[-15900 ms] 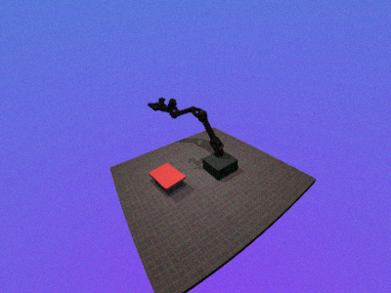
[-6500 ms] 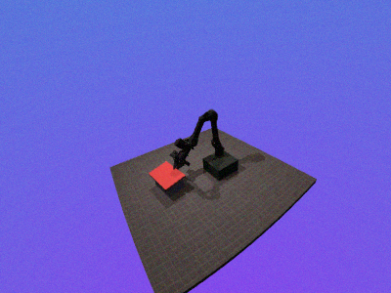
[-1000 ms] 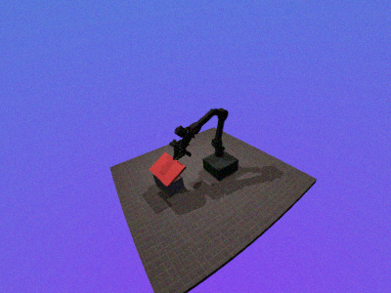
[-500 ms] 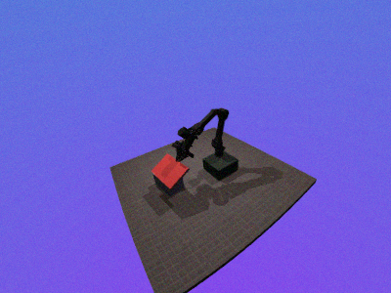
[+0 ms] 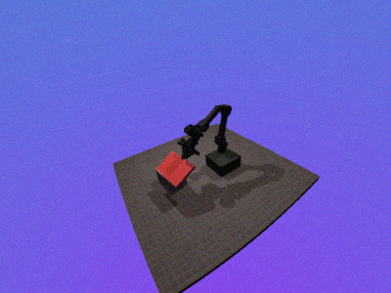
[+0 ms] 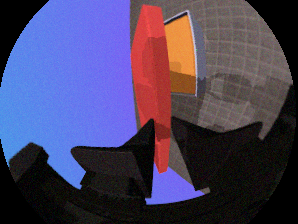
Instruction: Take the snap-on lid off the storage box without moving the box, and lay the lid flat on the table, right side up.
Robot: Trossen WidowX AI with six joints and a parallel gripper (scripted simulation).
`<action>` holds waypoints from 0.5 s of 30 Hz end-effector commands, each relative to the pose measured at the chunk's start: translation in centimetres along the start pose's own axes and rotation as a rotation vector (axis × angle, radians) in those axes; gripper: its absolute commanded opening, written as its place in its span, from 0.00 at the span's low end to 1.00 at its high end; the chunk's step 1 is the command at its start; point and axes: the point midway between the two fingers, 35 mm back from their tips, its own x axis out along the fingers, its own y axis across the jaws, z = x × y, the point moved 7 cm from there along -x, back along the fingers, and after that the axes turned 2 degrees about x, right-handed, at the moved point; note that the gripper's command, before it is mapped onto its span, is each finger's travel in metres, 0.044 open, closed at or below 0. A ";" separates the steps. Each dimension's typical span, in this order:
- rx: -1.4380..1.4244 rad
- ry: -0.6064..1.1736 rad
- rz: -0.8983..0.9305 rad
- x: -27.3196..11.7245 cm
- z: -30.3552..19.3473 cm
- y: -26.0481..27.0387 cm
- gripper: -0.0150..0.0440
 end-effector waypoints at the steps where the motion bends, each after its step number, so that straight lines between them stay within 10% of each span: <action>1: 0.005 -0.005 0.013 -0.2 -0.9 0.1 0.25; 15: 0.007 -0.003 0.013 -0.3 -3.7 -0.1 0.25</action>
